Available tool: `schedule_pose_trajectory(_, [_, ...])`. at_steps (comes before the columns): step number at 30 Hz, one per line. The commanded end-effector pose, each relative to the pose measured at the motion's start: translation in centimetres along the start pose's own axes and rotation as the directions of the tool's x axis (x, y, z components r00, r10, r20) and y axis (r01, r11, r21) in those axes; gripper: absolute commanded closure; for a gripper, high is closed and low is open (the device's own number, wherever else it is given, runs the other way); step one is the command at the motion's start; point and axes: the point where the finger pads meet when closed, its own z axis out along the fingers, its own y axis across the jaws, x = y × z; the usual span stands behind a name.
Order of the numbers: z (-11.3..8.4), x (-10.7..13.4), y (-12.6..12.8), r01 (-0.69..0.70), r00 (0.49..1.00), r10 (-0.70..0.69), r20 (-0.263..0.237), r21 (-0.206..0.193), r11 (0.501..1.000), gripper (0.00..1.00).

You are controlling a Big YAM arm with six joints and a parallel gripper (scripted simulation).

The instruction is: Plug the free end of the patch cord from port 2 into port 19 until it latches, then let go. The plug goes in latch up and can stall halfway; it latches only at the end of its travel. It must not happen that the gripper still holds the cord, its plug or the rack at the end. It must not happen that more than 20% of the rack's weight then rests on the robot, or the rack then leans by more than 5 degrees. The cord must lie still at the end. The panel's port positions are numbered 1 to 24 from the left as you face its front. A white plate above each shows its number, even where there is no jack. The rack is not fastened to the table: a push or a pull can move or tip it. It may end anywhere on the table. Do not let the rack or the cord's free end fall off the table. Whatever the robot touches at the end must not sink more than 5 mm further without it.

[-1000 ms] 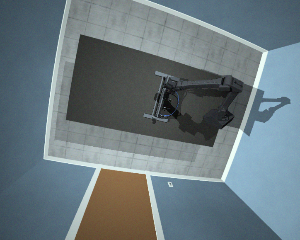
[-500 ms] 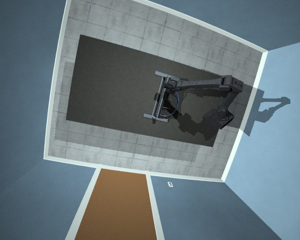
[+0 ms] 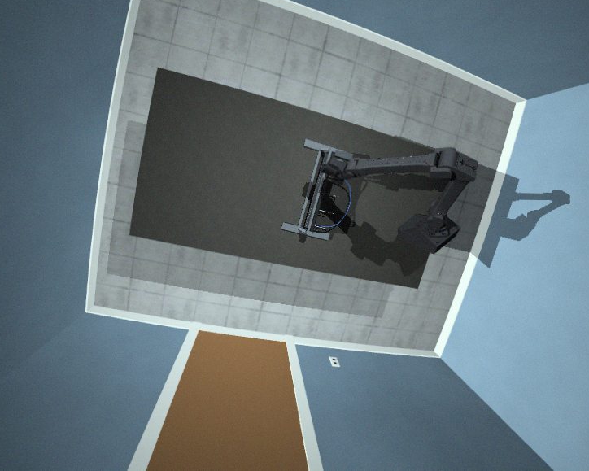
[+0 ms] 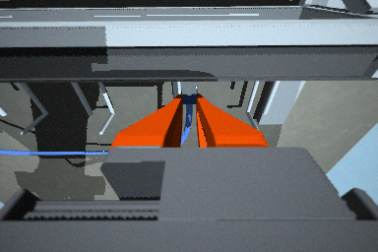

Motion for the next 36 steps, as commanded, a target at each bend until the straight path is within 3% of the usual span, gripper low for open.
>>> schedule_pose_trajectory(1, [-2.2,-2.9,-0.4,-0.021,0.998,0.02,0.064,0.004,1.0,1.0])
schedule_pose_trajectory(36, [-1.7,-1.6,-0.4,-0.009,0.998,0.009,0.06,0.005,1.0,1.0])
